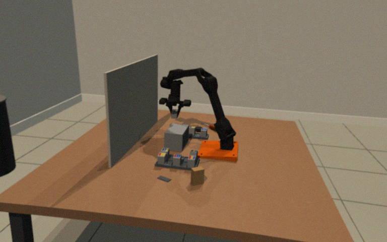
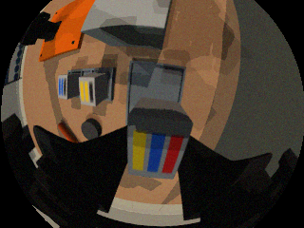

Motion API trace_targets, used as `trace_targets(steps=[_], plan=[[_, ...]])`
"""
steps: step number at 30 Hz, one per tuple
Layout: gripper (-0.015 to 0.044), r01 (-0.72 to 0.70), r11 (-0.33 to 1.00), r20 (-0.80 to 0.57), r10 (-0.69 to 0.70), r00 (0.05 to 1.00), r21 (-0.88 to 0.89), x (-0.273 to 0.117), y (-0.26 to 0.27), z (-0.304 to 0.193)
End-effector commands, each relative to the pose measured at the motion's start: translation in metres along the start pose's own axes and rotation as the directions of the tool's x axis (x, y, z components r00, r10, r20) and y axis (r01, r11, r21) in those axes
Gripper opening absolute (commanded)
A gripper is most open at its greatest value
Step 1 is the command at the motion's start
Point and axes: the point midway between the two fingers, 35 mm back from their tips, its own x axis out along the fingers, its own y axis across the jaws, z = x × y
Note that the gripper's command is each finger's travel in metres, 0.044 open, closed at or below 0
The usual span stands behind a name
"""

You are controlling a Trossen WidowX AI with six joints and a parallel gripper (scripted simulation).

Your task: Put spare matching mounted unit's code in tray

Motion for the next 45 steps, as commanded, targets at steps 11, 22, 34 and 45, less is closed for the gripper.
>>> trace_targets(steps=[11,22,34,45], plan=[[0.0000,0.001,1.000,-0.002,-0.001,1.000,0.000,0.010,-0.001,-0.001],[0.0000,0.001,1.000,-0.002,-0.001,1.000,0.000,0.018,-0.001,-0.001],[0.0000,0.001,1.000,-0.002,-0.001,1.000,0.000,0.027,-0.001,-0.001],[0.0000,0.001,1.000,-0.001,-0.001,1.000,0.000,0.034,-0.001,-0.001]])
